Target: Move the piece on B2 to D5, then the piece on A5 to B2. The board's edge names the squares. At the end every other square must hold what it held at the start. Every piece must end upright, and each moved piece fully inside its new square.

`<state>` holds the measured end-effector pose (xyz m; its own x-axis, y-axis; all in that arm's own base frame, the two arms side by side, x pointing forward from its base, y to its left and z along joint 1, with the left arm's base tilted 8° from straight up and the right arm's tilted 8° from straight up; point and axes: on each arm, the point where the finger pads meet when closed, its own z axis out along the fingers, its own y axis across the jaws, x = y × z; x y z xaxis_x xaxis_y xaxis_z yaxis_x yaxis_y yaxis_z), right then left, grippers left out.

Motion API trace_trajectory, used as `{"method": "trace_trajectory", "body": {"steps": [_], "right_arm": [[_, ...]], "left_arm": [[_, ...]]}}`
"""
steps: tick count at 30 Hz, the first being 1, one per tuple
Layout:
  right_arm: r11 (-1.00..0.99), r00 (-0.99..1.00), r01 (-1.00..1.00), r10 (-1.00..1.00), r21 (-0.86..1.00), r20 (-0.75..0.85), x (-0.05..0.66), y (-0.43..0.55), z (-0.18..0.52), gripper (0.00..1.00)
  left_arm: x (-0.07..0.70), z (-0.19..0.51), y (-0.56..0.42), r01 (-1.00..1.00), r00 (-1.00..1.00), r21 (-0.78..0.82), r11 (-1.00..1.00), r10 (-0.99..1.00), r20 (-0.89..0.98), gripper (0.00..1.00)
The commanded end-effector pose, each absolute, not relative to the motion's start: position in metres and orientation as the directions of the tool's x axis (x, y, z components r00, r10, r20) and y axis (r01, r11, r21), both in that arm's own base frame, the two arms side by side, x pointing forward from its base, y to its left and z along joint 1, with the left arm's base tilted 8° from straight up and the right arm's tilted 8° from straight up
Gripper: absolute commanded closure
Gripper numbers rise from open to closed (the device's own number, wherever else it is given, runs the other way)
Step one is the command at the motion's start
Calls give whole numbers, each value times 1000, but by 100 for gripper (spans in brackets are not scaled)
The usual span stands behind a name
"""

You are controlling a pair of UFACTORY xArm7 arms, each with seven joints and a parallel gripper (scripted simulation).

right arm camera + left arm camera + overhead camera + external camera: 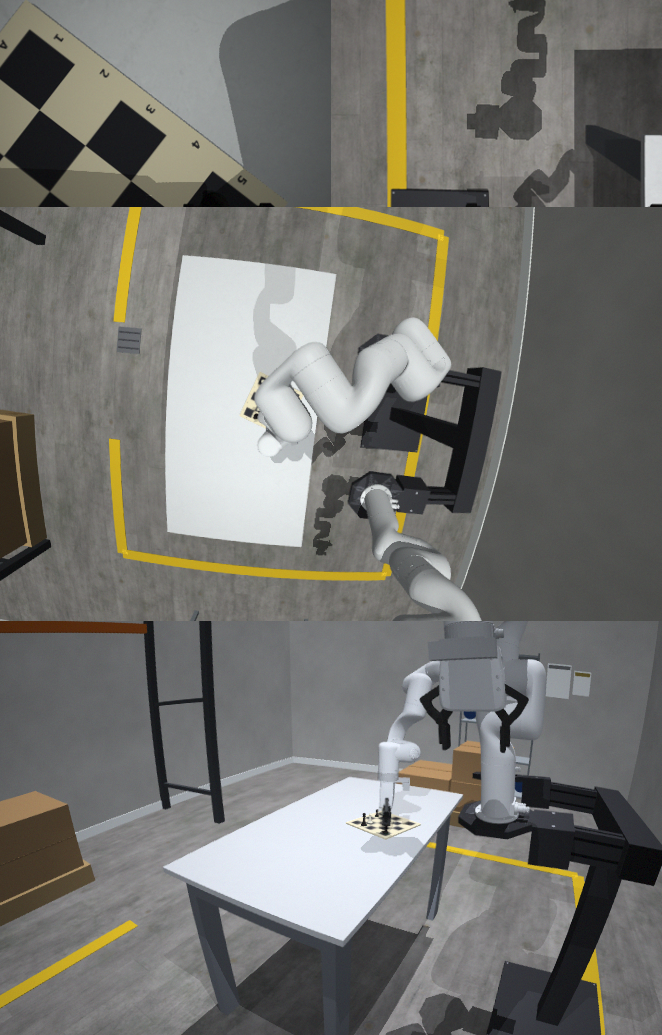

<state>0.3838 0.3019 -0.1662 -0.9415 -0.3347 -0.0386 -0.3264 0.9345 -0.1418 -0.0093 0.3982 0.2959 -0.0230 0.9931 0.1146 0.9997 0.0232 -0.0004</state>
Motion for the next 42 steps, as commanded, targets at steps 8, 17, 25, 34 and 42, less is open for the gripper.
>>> {"method": "trace_trajectory", "body": {"steps": [8, 17, 25, 34, 42], "right_arm": [[935, -941, -327, -335, -140, -42, 385, 303, -169, 65], [935, -941, -327, -335, -140, -42, 386, 302, -181, 65], [935, -941, -327, -335, -140, -42, 388, 300, -194, 65], [935, -941, -327, -335, -140, -42, 388, 300, -197, 65], [935, -941, -327, -335, -140, -42, 388, 300, -197, 65]], "left_arm": [[-9, 298, 399, 1000, -23, 0, 24, 993, 119, 0], [-9, 298, 399, 1000, -23, 0, 24, 993, 119, 0], [-9, 298, 399, 1000, -23, 0, 24, 993, 119, 0], [-9, 298, 399, 1000, -23, 0, 24, 993, 119, 0], [-9, 298, 399, 1000, -23, 0, 24, 993, 119, 0]]}}
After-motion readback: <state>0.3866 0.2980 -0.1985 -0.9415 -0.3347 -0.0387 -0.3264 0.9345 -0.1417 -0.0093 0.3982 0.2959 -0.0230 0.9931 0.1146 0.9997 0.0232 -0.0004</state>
